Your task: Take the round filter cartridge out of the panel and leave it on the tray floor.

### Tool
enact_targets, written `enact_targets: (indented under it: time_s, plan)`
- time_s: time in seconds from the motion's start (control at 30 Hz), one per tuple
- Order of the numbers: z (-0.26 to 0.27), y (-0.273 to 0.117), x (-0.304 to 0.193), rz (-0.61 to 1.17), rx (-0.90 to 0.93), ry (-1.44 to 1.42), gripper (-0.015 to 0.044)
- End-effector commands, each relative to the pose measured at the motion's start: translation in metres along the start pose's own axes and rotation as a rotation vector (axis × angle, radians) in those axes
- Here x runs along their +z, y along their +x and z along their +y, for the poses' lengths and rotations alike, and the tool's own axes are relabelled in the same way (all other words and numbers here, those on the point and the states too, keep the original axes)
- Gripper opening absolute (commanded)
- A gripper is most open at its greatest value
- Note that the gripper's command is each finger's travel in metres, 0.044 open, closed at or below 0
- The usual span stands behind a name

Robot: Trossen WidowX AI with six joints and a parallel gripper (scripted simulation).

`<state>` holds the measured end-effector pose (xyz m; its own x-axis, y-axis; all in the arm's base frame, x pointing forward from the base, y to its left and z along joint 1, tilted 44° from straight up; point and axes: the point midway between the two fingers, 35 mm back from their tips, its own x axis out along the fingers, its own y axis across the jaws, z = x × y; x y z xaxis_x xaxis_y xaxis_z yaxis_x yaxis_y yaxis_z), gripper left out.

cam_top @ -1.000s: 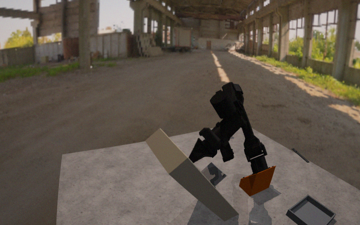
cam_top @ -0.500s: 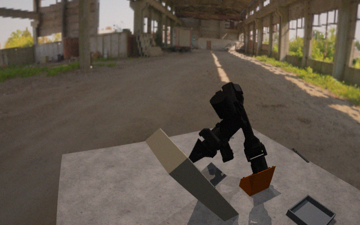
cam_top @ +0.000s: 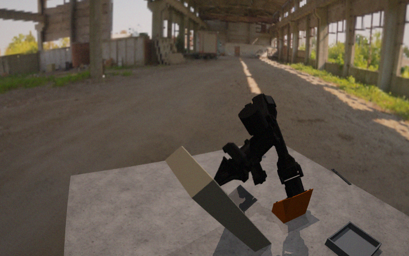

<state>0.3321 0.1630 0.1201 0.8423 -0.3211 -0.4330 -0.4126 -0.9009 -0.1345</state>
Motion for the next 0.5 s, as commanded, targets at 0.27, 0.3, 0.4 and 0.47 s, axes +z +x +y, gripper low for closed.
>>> enact_targets:
  time_s: [0.27,0.3,0.4,0.47]
  plan:
    - [0.0001,0.0051,0.0002,-0.009,0.001,0.430,0.0000]
    - [0.0001,0.0051,0.0002,-0.009,0.001,0.465,0.0000]
    - [0.0001,0.0053,0.0002,-0.009,0.001,0.569,0.0000]
    - [0.0001,0.0054,0.0002,-0.009,0.002,0.639,0.0000]
